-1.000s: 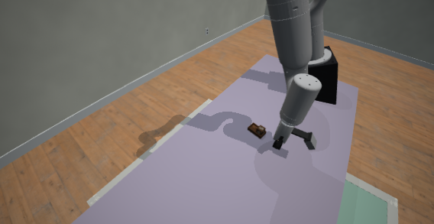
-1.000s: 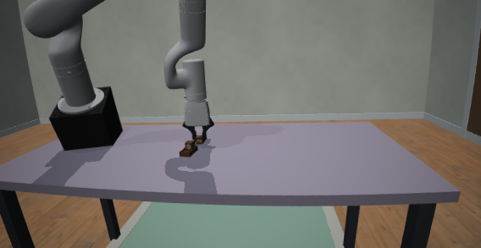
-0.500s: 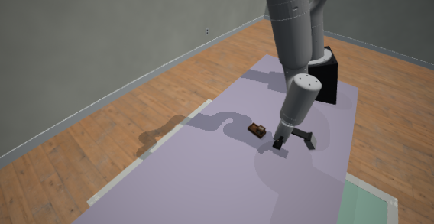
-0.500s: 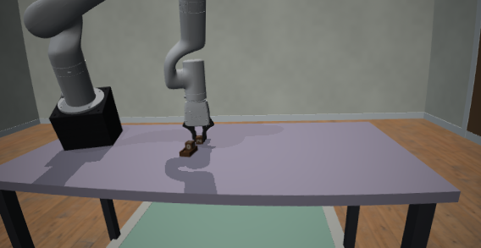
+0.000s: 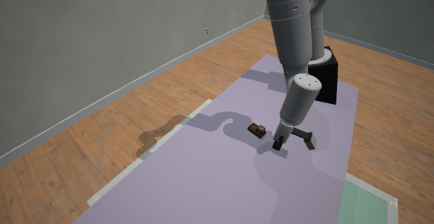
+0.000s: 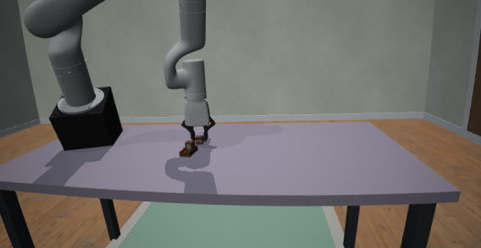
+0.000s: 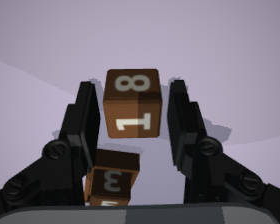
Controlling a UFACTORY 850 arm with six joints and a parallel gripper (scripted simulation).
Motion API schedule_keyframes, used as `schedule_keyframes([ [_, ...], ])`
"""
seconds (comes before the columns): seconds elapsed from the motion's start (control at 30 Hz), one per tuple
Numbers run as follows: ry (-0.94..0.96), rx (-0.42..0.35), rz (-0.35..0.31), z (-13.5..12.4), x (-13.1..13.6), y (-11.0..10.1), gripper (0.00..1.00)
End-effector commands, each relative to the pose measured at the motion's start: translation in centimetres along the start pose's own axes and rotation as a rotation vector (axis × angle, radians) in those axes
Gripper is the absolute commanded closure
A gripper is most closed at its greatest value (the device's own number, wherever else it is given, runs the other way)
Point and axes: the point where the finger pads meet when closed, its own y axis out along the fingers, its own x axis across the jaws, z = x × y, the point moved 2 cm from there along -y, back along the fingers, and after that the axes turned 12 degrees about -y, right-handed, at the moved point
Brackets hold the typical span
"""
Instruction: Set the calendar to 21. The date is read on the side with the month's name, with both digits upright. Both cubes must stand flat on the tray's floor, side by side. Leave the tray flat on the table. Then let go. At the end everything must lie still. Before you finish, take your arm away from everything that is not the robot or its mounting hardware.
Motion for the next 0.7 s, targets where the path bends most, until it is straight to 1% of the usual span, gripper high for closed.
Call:
schedule_keyframes([
  [0.0,0.000,0.000,-0.001,0.0,0.1,0.0,0.53],
  [0.2,0.000,0.000,-0.001,0.0,0.1,-0.3,0.53],
  [0.37,0.000,0.000,-0.001,0.0,0.1,-1.8,0.53],
  [0.43,0.000,0.000,-0.001,0.0,0.1,-1.8,0.53],
  [0.67,0.000,0.000,-0.001,0.0,0.1,-5.5,0.53],
])
